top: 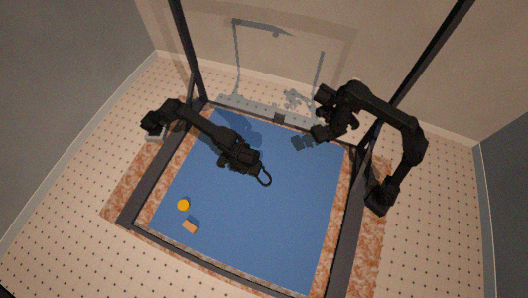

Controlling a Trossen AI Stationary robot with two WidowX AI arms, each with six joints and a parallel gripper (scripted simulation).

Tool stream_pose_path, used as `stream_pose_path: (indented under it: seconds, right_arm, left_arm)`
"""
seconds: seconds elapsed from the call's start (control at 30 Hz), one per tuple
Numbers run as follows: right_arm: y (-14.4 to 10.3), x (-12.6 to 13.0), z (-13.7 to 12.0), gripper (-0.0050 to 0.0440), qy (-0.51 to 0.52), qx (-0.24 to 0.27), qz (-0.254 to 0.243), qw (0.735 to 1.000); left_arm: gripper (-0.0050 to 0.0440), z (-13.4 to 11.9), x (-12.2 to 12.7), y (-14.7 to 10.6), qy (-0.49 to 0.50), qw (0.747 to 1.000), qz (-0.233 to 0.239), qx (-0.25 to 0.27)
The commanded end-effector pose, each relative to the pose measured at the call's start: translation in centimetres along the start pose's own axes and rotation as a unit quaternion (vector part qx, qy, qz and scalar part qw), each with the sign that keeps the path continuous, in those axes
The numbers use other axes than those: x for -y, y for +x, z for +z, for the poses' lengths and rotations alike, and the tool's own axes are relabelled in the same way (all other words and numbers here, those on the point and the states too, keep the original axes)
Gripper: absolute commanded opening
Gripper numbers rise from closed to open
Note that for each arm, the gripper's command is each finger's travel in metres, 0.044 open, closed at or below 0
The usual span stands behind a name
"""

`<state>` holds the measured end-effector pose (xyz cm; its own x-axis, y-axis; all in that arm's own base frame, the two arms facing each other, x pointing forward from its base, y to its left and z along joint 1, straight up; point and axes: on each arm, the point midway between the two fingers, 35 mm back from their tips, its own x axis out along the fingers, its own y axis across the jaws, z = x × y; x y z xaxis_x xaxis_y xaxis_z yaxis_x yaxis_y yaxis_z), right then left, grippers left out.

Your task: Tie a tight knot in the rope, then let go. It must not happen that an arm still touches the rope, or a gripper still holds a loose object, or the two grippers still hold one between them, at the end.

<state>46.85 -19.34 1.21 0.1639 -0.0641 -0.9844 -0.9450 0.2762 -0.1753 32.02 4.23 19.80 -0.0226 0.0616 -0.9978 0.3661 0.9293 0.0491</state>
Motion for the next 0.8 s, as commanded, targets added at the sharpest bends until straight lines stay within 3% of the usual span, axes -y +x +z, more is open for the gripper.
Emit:
stream_pose_path:
  seconds: [0.0, 0.23, 0.77]
  right_arm:
    - [-1.38, 0.69, -0.10, 0.0020, 0.078, -0.002, -0.017, 0.997]
    - [-1.40, 0.69, -0.10, 0.0020, 0.244, 0.001, -0.017, 0.970]
    - [-1.41, 0.57, -0.32, 0.0020, 0.251, 0.001, -0.017, 0.968]
  left_arm:
    - [0.0085, -0.16, -0.02, -0.84, -0.004, 1.000, 0.008, 0.011]
    - [0.0085, -0.16, -0.02, -0.84, -0.004, 1.000, 0.008, 0.011]
    - [0.0085, -0.16, -0.02, -0.84, -0.004, 1.000, 0.008, 0.011]
